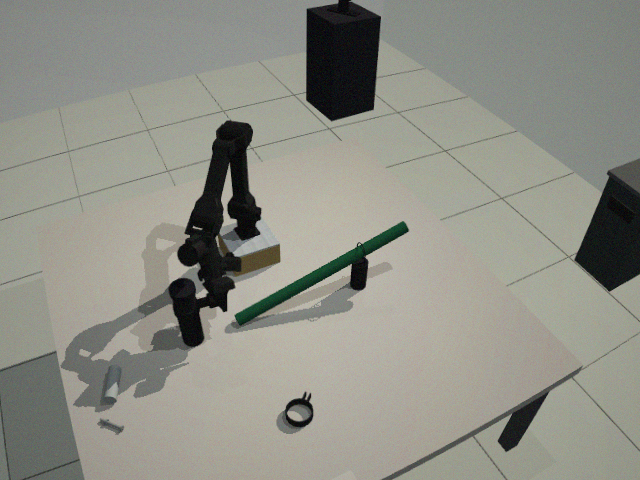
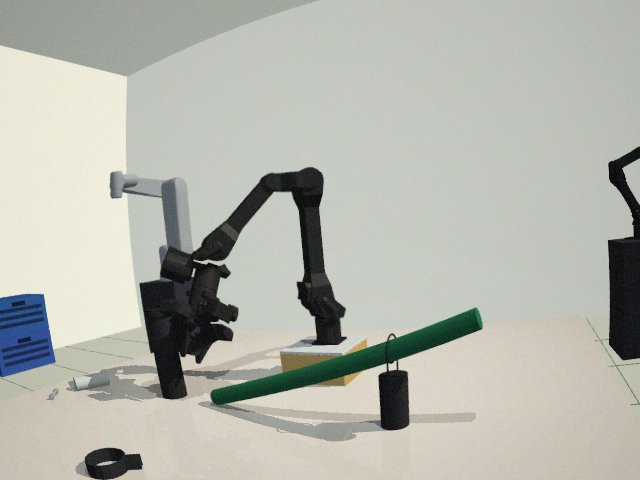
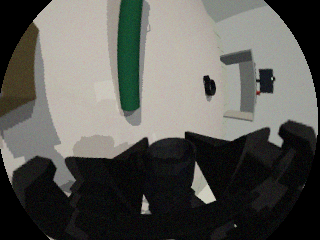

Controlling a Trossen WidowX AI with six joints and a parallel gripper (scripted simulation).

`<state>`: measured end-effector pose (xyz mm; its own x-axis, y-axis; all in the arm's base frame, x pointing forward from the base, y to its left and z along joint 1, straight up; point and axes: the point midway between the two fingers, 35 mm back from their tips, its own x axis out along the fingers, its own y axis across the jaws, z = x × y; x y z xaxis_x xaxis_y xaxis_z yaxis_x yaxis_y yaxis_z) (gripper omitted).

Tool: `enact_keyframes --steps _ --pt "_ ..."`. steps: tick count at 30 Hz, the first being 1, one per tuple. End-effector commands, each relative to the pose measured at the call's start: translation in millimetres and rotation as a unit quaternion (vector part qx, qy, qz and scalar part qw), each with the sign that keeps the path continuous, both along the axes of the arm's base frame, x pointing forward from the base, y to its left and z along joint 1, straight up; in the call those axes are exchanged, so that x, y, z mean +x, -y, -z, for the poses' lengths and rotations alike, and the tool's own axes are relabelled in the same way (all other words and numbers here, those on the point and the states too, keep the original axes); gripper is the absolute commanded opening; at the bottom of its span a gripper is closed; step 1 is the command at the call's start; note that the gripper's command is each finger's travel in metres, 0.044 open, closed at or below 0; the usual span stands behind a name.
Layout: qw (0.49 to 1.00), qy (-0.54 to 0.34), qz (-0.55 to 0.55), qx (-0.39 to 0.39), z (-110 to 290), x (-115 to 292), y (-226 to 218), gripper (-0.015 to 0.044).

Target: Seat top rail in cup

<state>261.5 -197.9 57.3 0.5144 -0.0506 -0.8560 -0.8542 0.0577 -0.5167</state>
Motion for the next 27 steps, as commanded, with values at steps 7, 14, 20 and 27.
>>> enact_keyframes --steps 7,14,20,27 --pt "1.000 -0.001 0.008 0.002 -23 3 -22 0.0440" --pt "1.000 0.000 0.013 0.003 -40 3 -40 0.0440" --pt "0.995 0.002 0.090 0.052 -46 9 -51 0.0440" --pt "0.931 0.011 0.315 0.182 -78 14 -94 0.0440"
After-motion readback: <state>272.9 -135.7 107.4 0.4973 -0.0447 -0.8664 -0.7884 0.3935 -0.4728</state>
